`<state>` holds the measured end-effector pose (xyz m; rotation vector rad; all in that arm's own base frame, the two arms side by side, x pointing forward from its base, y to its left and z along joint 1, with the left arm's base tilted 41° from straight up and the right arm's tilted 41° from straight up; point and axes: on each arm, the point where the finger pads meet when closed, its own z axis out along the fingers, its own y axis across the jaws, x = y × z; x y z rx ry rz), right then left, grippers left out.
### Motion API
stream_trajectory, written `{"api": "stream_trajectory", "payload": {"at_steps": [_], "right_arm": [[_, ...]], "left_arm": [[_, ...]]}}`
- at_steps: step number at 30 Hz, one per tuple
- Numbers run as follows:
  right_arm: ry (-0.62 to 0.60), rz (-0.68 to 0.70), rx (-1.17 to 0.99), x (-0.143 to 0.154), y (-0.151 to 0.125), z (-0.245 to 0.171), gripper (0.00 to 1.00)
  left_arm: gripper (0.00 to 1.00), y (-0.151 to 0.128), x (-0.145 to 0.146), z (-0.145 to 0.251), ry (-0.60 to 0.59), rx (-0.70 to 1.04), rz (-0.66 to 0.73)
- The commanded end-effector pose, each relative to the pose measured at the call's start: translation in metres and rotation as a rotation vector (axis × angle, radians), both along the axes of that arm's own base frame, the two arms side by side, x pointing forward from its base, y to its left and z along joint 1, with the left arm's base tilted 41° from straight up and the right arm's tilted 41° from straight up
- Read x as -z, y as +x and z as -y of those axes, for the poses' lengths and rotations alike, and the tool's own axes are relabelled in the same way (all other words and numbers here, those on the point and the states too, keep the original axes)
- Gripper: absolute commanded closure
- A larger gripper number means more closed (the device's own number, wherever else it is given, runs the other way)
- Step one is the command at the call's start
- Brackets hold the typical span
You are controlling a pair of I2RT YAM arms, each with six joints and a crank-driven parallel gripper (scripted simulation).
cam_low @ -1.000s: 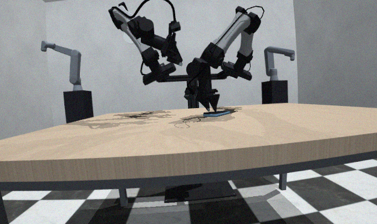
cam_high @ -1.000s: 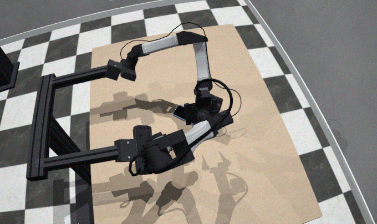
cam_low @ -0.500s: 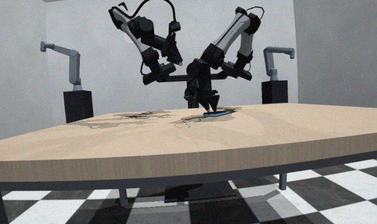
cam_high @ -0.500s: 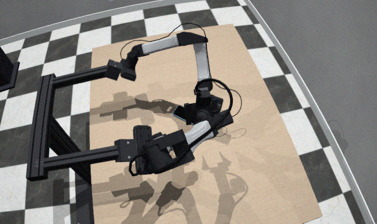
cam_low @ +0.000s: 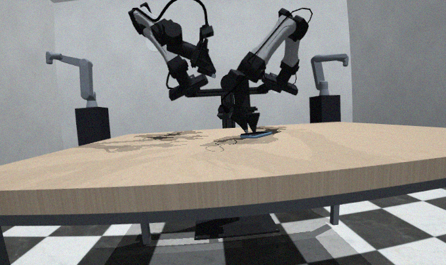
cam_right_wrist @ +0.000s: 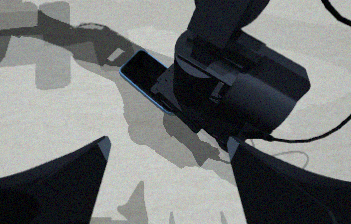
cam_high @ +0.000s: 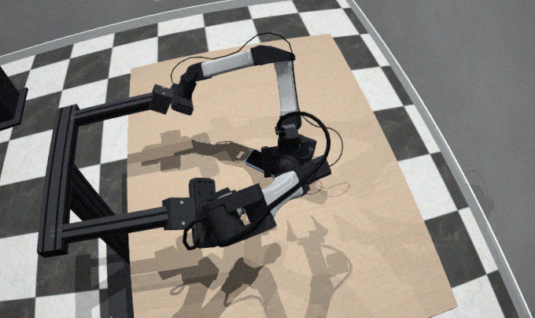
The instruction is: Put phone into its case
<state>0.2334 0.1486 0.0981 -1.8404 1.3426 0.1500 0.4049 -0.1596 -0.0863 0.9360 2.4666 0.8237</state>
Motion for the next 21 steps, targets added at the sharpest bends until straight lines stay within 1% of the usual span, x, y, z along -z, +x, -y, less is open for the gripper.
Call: {"api": "stream_trajectory", "payload": {"at_steps": [1, 21], "right_arm": [[0.005, 0.011, 0.006, -0.004, 0.001, -0.001, 0.0], [0.005, 0.011, 0.006, -0.004, 0.001, -0.001, 0.0]], "left_arm": [[0.63, 0.008, 0.02, -0.011, -0.017, -0.014, 0.002], [0.63, 0.017, 0.035, -0.021, -0.026, -0.014, 0.014]]}}
